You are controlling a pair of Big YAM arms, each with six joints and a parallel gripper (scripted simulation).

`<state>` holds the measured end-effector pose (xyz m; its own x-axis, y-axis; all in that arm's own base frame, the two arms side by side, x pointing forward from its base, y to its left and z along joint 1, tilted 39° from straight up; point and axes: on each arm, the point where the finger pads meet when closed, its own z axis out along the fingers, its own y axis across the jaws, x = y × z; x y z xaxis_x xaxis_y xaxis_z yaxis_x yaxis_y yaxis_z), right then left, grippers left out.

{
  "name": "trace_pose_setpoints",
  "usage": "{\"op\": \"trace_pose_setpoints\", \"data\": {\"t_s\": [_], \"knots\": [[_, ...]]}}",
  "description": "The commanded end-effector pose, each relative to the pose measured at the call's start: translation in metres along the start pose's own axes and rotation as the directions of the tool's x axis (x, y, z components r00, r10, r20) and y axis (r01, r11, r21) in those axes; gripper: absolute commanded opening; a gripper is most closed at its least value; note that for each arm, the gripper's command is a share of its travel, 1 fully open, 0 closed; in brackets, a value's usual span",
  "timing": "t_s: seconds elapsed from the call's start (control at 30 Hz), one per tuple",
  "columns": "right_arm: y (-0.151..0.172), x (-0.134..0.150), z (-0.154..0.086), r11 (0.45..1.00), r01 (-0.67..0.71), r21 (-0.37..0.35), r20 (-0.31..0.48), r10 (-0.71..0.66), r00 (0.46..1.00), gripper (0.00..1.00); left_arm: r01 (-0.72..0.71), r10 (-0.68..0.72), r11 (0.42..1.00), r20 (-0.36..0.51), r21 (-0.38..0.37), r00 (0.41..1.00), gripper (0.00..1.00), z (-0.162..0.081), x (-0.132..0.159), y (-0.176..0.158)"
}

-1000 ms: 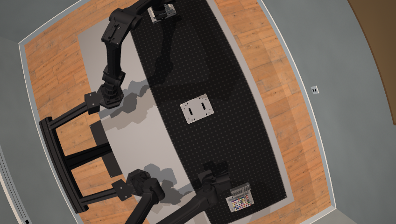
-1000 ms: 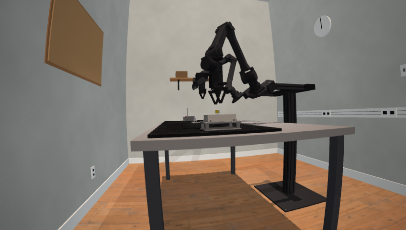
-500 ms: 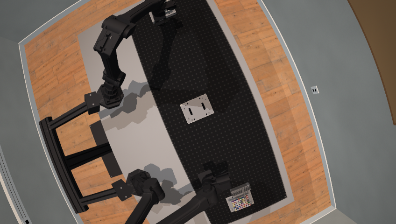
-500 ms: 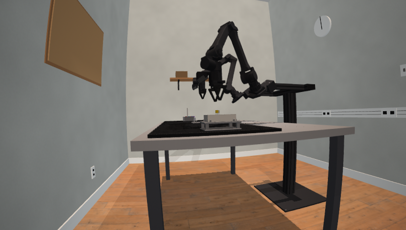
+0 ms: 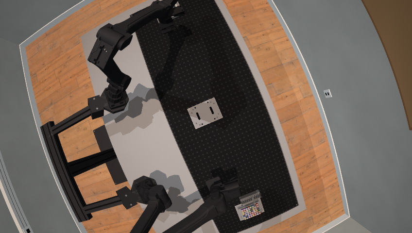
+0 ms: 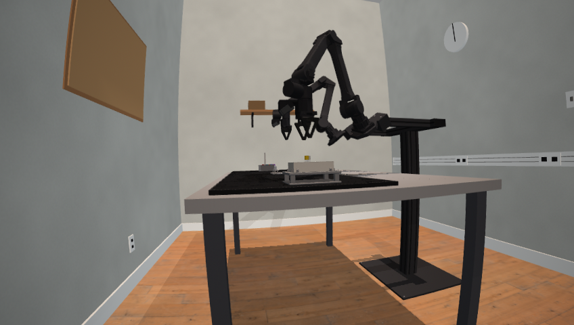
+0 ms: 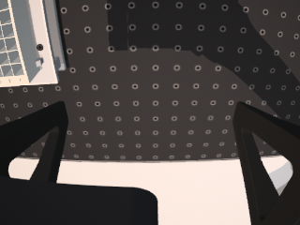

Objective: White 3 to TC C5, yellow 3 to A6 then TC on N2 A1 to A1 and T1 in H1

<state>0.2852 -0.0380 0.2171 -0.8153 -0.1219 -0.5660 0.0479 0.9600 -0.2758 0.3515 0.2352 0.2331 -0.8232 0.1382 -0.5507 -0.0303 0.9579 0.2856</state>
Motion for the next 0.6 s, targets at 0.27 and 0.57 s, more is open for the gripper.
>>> {"op": "trace_pose_setpoints", "data": {"t_s": [0.27,0.57], "knots": [[-0.003,-0.010,-0.008,1.000,-0.015,0.003,0.019,0.015,1.000,0.24,0.016,-0.016,1.000,0.021,-0.008,1.000,1.00,-0.021,0.002,-0.035],[-0.003,-0.010,-0.008,1.000,-0.015,0.003,0.019,0.015,1.000,0.24,0.018,-0.018,1.000,0.014,-0.003,1.000,1.00,-0.033,0.010,-0.069]]}}
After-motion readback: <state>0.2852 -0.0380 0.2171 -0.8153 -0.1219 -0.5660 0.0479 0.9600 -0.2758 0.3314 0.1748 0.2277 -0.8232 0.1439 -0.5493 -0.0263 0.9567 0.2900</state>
